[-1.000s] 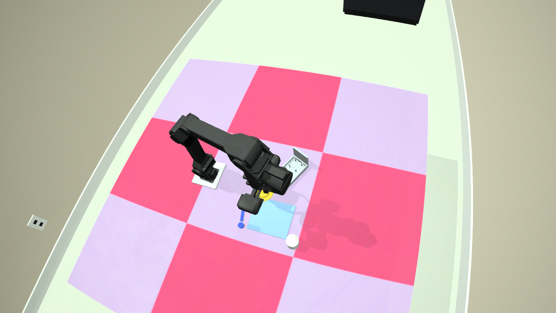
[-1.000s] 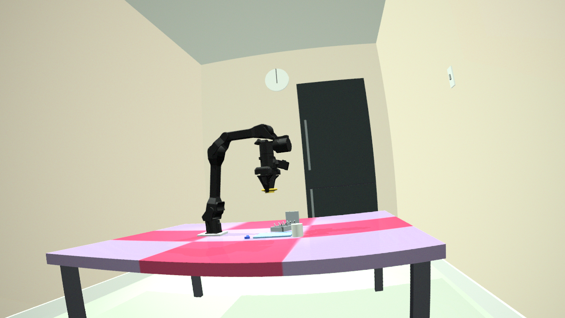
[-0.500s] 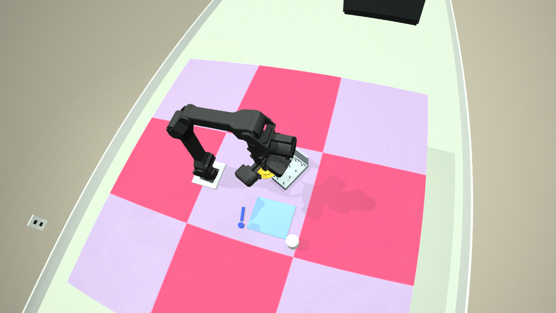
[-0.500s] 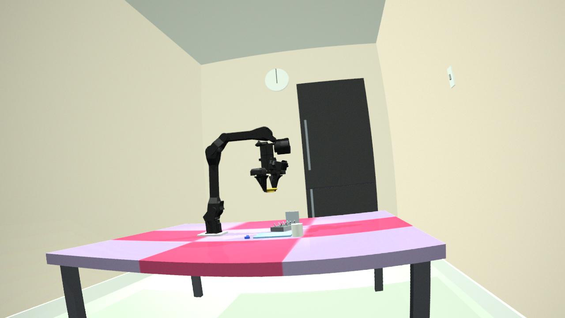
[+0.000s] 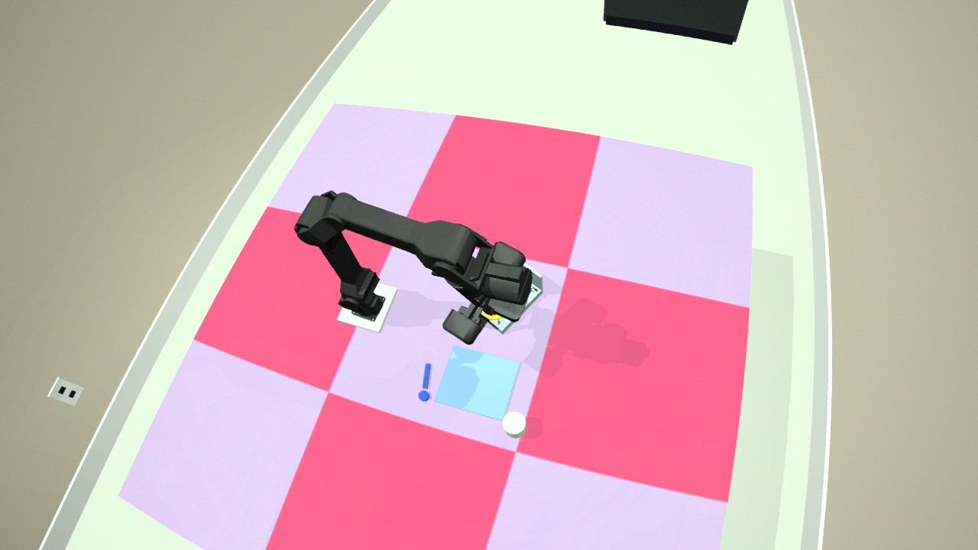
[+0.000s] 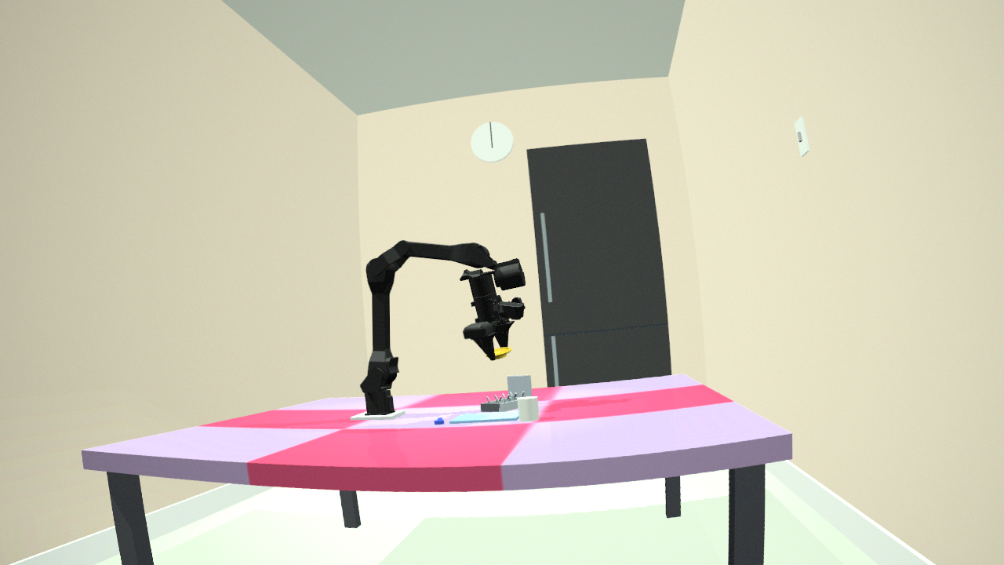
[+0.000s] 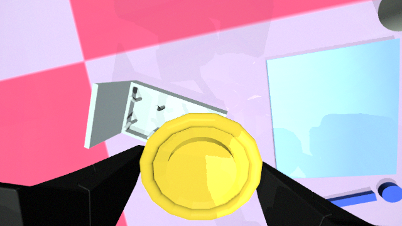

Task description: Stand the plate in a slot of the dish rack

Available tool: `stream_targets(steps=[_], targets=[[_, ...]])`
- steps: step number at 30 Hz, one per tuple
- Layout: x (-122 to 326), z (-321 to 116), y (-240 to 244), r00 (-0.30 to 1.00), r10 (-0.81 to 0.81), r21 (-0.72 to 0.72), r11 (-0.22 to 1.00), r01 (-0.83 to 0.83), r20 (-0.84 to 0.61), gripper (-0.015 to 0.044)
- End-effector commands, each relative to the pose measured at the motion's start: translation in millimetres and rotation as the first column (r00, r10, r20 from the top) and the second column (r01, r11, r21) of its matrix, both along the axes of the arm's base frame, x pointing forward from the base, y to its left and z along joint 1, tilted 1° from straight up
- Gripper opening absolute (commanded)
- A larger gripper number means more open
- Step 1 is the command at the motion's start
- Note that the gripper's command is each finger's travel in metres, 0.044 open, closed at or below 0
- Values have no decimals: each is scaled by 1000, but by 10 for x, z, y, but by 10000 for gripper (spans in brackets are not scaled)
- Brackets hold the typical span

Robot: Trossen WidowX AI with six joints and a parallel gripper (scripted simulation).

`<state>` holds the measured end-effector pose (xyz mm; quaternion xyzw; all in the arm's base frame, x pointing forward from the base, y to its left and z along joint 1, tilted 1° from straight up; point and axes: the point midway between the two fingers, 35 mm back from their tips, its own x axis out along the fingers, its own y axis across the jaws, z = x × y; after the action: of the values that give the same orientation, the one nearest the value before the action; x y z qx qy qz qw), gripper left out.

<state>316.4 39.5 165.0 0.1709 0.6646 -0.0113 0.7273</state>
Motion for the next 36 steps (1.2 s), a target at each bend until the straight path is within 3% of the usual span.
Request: stream_targets(steps=[1, 19, 36], targets=[[90, -135, 39, 998, 48, 65, 997, -50, 45, 0], [431, -582, 143, 887, 225, 262, 901, -347, 402, 0], [410, -789, 141, 584, 288, 202, 749, -631, 759, 0]])
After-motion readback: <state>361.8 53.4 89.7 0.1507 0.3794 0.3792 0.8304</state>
